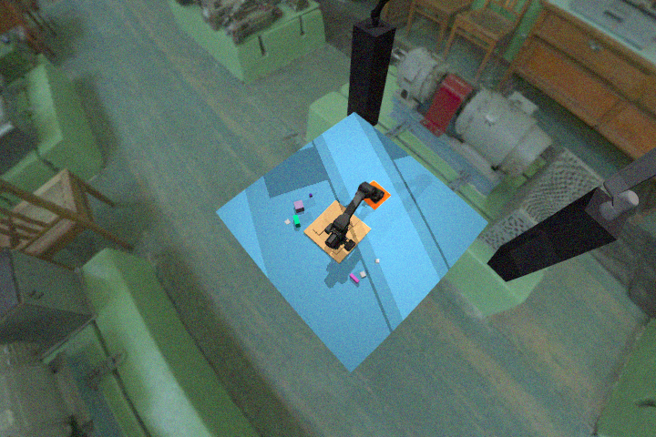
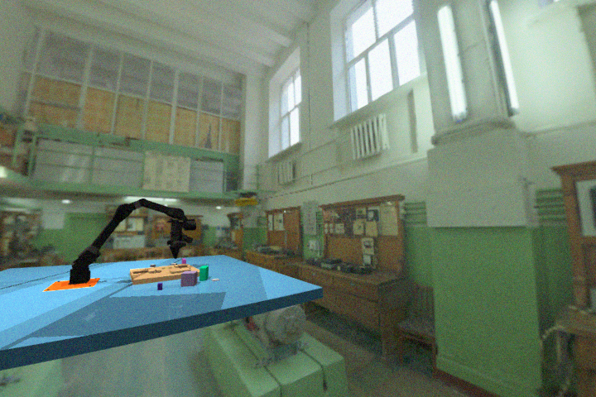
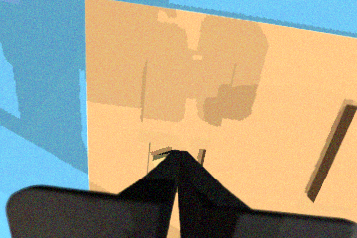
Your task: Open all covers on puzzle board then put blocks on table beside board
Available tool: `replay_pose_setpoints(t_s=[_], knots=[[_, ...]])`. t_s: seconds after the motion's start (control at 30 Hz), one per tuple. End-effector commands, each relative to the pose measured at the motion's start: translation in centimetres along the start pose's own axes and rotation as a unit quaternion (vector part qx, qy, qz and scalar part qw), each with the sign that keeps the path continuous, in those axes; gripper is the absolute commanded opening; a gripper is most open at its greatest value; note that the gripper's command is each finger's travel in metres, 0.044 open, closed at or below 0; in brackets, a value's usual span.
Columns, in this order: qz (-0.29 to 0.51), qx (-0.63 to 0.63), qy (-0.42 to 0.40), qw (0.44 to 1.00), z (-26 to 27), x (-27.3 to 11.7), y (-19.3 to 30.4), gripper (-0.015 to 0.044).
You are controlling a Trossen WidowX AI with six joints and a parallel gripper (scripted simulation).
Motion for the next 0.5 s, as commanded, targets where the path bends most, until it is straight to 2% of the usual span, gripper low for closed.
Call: replay_pose_setpoints(t_s=[0.0,0.47], knots=[[0.001,-0.030,-0.001,1.000,-0.5,-0.1,0.5,0.0000],[0.001,-0.331,-0.001,0.943,-5.0,-1.5,6.6,0.0000]])
Point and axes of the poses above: the point midway between the two fingers, 35 mm back from their tips, its own x axis out along the fingers, its own z axis across the jaws, y = z × x, the point moved 8 cm from there along -x, back along the fingers, and after that the axes turned 1 degree about x, right-handed, at the moved point
